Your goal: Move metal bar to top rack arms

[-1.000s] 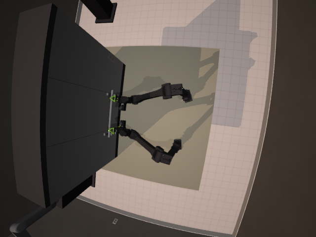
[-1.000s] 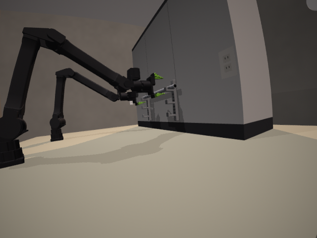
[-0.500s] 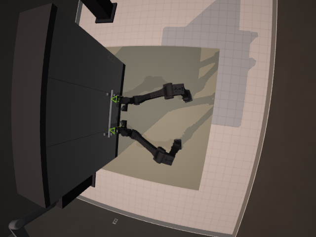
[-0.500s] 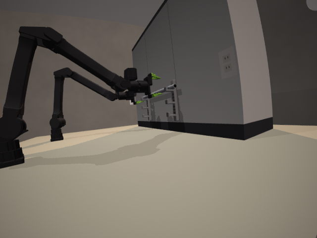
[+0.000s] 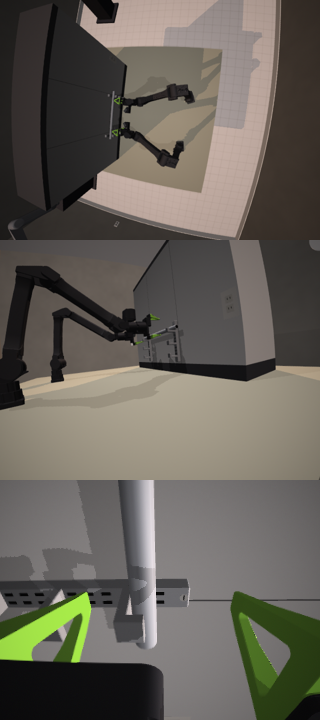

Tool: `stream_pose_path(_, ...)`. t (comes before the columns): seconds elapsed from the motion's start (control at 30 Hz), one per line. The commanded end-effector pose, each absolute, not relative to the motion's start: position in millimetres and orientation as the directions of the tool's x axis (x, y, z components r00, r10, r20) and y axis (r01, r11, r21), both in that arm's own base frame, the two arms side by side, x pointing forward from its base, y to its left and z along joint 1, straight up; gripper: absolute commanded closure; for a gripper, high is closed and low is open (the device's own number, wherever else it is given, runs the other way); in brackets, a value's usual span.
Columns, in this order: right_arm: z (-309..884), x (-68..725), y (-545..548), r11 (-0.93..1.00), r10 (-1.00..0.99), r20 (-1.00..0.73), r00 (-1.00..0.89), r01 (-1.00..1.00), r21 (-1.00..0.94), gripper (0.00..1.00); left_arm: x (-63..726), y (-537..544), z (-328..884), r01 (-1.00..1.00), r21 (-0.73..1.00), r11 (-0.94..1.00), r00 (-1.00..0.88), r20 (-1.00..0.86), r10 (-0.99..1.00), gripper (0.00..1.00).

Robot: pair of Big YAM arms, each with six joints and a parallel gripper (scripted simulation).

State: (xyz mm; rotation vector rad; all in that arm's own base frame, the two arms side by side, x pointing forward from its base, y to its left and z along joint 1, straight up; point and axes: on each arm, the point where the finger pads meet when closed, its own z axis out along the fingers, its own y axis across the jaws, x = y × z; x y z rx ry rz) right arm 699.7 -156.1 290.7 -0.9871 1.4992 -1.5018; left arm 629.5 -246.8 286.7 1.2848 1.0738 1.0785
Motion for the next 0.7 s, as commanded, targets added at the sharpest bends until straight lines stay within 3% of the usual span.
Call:
stream_pose_path(0.0,310.9,691.1,-145.8,0.007,-0.923,-0.026,-0.385,0.052,-0.999,0.0,619.4,-249.7,328.9,-0.083,0.996,0.038,0.185,-0.022,0.983,0.0)
stream_pose_path(0.67,309.7,680.1,-140.5,0.007,-0.923,-0.026,-0.384,0.051,-0.999,0.0,607.7,-247.7,327.4,-0.082,0.996,0.039,0.185,-0.023,0.982,0.0)
